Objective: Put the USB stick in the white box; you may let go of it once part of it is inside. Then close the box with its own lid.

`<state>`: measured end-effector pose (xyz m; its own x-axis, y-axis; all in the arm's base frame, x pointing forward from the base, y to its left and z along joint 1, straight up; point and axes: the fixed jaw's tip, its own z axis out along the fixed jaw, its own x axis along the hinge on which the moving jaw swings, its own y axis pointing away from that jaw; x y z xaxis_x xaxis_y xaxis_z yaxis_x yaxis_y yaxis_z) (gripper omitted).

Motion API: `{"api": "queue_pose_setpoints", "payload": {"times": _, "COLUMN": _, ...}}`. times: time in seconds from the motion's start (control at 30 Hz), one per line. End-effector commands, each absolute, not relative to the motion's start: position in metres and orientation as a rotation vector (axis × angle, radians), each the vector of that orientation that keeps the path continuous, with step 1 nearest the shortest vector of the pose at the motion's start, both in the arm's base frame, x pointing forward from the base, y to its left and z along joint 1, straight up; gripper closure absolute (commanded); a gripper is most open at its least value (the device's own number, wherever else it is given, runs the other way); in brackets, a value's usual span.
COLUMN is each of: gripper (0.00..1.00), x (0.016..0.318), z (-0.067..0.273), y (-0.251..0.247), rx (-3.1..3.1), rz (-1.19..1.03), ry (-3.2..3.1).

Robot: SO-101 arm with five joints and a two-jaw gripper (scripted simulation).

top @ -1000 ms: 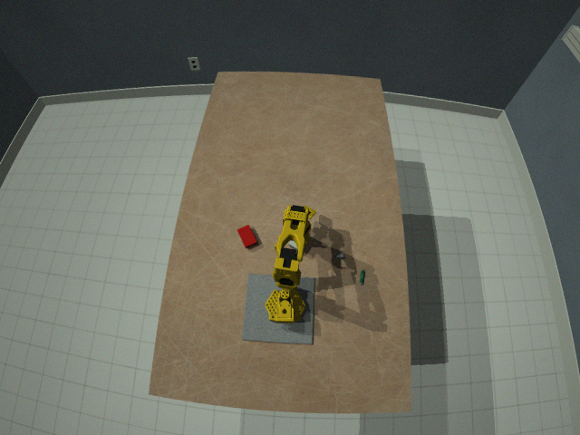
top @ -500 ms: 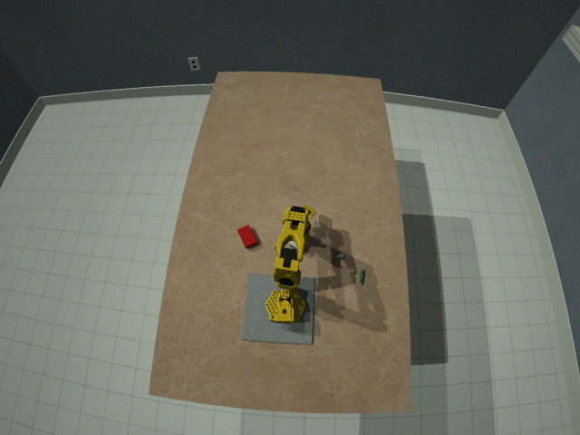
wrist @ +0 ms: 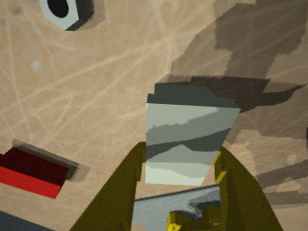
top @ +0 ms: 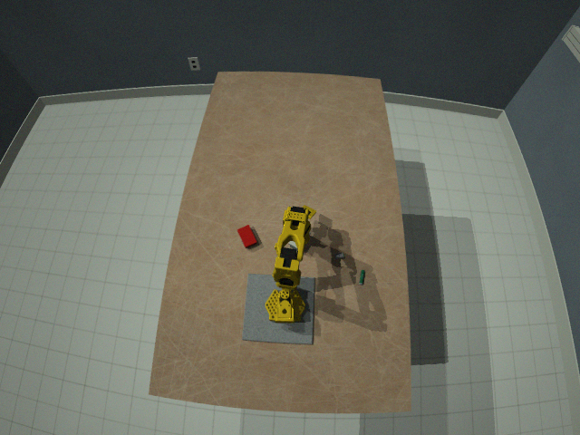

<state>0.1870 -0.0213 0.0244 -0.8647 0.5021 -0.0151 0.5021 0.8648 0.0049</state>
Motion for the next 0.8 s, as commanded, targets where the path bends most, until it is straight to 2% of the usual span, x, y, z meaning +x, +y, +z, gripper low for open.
{"api": "queue_pose_setpoints", "payload": {"times": 0.0, "gripper": 0.78, "x": 0.1831, "z": 0.0191, "y": -0.0217, "rx": 0.841, "rz": -0.002, "ry": 3.037}}
{"api": "queue_pose_setpoints", "payload": {"times": 0.77, "gripper": 0.78, "x": 0.1831, "z": 0.0157, "y": -0.0217, "rx": 0.841, "rz": -0.002, "ry": 3.037}}
